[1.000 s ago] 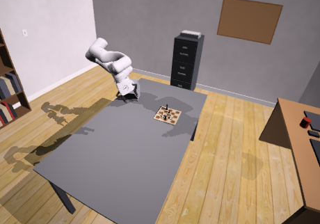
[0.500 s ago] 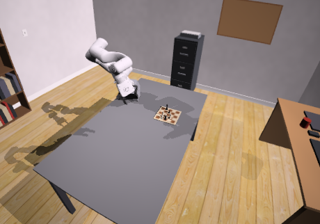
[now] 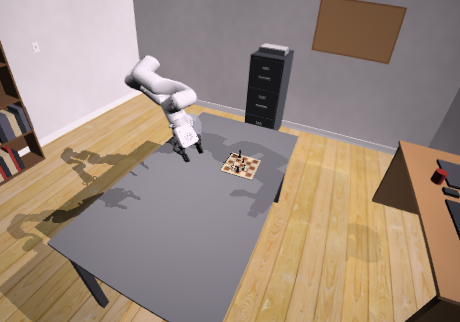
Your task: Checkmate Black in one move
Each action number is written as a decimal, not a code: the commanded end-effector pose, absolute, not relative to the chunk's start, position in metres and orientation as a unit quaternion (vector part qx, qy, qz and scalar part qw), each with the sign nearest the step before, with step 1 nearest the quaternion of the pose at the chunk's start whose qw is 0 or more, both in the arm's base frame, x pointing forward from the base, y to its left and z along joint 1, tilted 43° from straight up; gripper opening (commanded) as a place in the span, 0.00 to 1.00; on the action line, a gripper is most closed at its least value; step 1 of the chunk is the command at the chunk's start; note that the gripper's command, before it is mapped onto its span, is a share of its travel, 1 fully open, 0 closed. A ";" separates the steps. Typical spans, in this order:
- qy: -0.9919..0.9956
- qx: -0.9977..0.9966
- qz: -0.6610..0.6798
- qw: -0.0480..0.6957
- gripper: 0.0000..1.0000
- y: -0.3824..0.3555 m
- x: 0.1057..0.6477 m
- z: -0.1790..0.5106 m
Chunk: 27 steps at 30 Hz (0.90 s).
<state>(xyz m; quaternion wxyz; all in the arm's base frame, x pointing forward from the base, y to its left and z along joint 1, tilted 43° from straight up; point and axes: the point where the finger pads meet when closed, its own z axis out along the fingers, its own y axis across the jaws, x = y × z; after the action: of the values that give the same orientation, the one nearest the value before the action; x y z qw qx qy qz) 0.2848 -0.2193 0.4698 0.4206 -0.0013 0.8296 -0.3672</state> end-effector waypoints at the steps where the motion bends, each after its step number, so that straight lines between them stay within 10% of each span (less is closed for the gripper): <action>1: 0.806 -0.074 -0.415 0.414 1.00 -0.239 0.311 0.489; 27: 0.702 -0.298 -0.543 0.353 1.00 -0.268 0.385 0.530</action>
<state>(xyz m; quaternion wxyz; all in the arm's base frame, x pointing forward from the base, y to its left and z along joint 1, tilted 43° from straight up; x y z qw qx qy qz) 0.3717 -0.2633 0.5228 0.3625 -0.2616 0.7230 -0.5267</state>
